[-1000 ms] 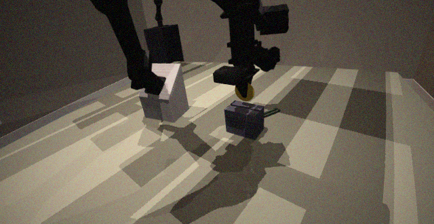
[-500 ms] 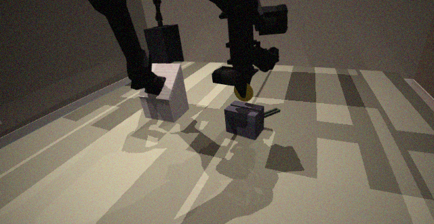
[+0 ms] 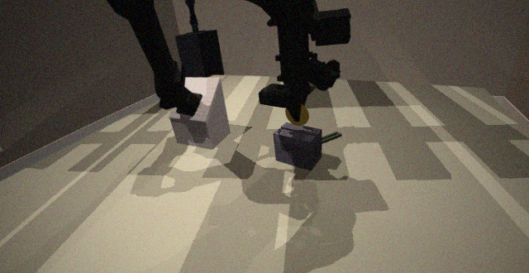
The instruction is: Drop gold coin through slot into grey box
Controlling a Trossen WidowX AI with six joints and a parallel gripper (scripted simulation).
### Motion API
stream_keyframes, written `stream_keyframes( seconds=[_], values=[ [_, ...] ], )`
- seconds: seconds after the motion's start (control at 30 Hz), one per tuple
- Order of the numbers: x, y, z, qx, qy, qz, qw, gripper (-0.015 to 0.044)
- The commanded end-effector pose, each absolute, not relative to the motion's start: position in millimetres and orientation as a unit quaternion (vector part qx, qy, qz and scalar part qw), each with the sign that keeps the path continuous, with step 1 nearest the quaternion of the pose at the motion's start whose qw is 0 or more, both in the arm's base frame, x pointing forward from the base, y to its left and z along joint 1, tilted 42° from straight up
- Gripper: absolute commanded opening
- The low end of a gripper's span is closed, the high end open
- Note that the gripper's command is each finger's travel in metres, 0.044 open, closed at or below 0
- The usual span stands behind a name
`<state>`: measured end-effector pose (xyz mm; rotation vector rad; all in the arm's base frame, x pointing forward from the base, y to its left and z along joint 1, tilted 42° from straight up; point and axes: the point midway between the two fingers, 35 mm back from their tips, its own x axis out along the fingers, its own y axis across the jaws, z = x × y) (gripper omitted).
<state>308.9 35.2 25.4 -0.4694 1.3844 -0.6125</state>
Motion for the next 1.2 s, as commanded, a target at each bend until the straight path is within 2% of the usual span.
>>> stream_keyframes(
  seconds=[0.0,1.03,1.17],
  values=[
    [306.7,32.3,23.9,-0.214,0.623,-0.276,0.700,0.0000],
    [308.2,25.2,14.4,-0.215,0.623,-0.275,0.700,0.0000],
    [309.7,27.1,16.9,-0.210,0.621,-0.275,0.703,0.0105]
  ],
)
